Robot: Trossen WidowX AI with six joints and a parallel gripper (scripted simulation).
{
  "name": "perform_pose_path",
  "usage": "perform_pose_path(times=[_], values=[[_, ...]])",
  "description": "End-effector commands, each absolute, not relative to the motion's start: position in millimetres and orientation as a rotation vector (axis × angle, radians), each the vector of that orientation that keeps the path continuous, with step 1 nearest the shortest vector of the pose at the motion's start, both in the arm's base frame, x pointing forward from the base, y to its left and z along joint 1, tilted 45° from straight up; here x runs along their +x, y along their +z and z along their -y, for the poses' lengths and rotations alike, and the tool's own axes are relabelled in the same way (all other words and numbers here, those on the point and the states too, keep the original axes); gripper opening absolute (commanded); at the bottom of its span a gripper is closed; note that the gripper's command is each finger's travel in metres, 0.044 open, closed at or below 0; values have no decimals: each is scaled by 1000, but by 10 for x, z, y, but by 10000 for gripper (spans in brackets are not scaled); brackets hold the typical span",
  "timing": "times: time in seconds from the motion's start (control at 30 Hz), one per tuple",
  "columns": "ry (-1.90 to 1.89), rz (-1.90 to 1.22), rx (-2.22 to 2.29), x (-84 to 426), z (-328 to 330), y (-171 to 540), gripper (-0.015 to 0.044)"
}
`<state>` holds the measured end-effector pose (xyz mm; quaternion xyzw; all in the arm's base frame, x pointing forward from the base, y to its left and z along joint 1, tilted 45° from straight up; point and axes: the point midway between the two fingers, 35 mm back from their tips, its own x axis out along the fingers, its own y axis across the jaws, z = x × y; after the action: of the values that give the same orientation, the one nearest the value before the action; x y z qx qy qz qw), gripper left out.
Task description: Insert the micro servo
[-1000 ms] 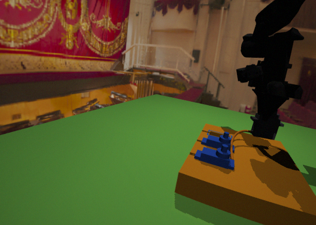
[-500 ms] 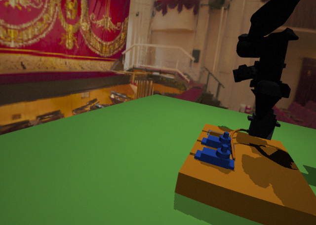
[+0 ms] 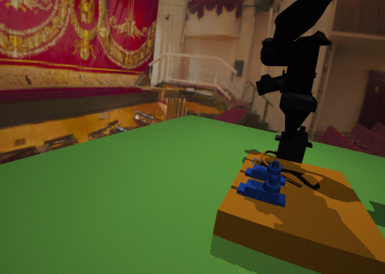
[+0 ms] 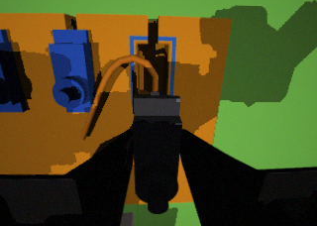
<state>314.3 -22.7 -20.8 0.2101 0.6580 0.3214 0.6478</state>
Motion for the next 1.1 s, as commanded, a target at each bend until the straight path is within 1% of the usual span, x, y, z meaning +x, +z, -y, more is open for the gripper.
perform_pose_path(times=[0.0,0.23,1.07], values=[[728,-1486,481,3324,213,-177,0],[729,-1484,481,3551,177,-161,0],[730,-1484,481,3541,32,-300,0]])
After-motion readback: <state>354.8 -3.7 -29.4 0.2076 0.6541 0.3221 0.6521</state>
